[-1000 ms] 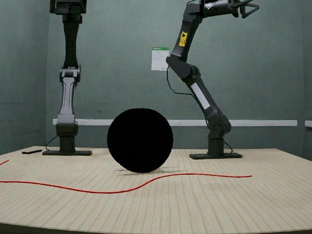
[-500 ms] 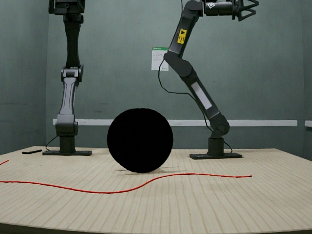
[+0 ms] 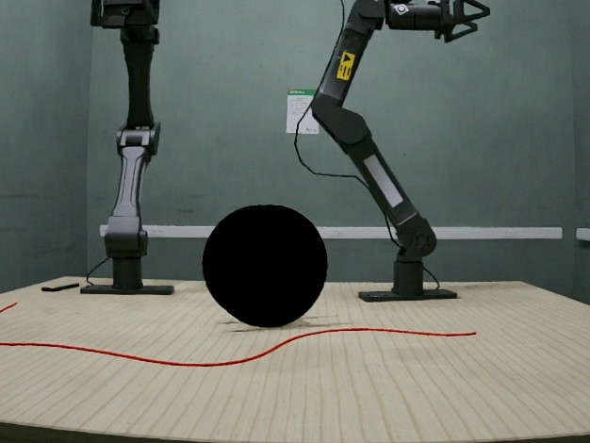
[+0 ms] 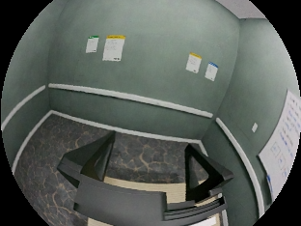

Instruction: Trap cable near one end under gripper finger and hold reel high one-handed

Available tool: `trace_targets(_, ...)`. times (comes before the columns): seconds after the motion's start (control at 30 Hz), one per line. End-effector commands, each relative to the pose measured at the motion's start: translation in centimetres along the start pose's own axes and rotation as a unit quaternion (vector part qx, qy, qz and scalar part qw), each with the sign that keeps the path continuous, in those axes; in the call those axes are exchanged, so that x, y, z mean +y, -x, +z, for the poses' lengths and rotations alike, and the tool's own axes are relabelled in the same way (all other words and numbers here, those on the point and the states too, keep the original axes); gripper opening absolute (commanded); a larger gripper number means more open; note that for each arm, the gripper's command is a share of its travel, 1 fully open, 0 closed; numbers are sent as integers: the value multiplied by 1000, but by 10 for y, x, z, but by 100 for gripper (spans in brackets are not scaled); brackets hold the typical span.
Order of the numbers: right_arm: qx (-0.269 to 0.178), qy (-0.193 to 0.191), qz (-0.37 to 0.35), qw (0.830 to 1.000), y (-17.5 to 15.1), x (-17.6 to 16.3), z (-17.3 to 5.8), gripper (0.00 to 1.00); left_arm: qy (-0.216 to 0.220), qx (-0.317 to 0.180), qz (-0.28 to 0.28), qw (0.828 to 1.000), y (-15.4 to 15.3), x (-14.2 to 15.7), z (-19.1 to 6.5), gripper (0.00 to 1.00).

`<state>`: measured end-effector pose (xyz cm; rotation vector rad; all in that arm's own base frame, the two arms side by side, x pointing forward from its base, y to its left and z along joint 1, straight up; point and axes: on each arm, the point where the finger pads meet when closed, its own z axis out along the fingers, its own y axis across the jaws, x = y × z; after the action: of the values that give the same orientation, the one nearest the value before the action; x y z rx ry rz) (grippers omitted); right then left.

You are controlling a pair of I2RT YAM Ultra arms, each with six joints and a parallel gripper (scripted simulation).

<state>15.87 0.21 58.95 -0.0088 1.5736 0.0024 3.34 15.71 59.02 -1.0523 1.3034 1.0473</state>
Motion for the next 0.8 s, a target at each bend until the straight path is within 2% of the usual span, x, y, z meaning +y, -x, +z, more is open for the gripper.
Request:
trace_targets(0.0, -4, -7, 6, 1000, 5, -2, -2, 100, 15, -14, 5, 1000, 6, 5, -15, 100)
trace_targets(0.47, -4, -8, 6, 1000, 5, -2, -2, 100, 19, -14, 5, 1000, 6, 6, -15, 100)
trace_targets(0.6, 6, -8, 6, 1000, -1, -3, 11, 100, 19, 4, 5, 1000, -4, 6, -2, 100)
trace_targets(0.77, 12, -8, 6, 1000, -6, -3, 24, 100, 19, 0, 5, 1000, -3, 7, 11, 100)
